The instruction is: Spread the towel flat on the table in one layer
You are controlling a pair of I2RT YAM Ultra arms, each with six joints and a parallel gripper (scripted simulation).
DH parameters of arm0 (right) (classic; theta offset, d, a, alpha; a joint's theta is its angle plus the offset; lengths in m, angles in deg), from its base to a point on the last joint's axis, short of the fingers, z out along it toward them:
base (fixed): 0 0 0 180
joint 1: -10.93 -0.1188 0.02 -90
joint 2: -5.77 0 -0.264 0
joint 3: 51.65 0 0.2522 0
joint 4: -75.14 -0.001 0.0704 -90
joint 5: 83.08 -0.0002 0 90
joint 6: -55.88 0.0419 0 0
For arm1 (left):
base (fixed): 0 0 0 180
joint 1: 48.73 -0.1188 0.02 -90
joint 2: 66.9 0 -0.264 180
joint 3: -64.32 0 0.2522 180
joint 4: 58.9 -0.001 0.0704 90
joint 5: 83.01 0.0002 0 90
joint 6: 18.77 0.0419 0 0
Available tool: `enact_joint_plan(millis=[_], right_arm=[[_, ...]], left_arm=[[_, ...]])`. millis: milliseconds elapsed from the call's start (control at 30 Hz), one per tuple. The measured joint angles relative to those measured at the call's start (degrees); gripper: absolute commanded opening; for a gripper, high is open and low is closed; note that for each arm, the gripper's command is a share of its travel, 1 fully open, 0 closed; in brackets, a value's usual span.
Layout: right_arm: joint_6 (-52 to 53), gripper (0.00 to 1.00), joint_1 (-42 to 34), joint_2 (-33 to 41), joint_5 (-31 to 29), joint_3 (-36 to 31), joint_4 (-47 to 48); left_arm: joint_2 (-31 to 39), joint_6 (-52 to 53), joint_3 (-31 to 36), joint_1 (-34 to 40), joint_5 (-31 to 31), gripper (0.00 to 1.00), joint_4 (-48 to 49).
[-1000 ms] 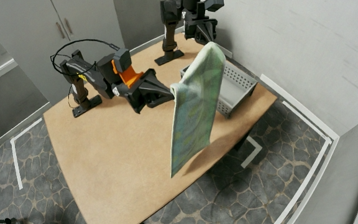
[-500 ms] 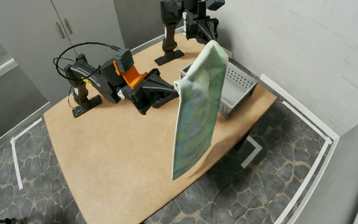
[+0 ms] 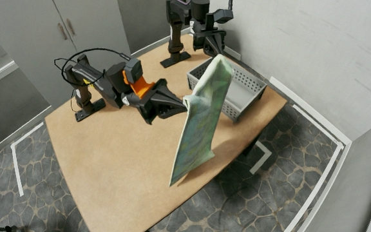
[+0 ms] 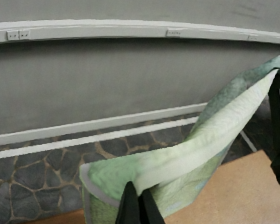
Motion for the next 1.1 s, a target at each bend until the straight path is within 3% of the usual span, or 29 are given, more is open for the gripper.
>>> enact_joint_plan(millis=[1100], right_arm=[[0.0, 0.00, 0.0, 0.8, 0.0, -0.8, -1.0]], left_arm=[[0.8, 0.0, 2.4, 0.0, 0.0, 0.00, 3.0]])
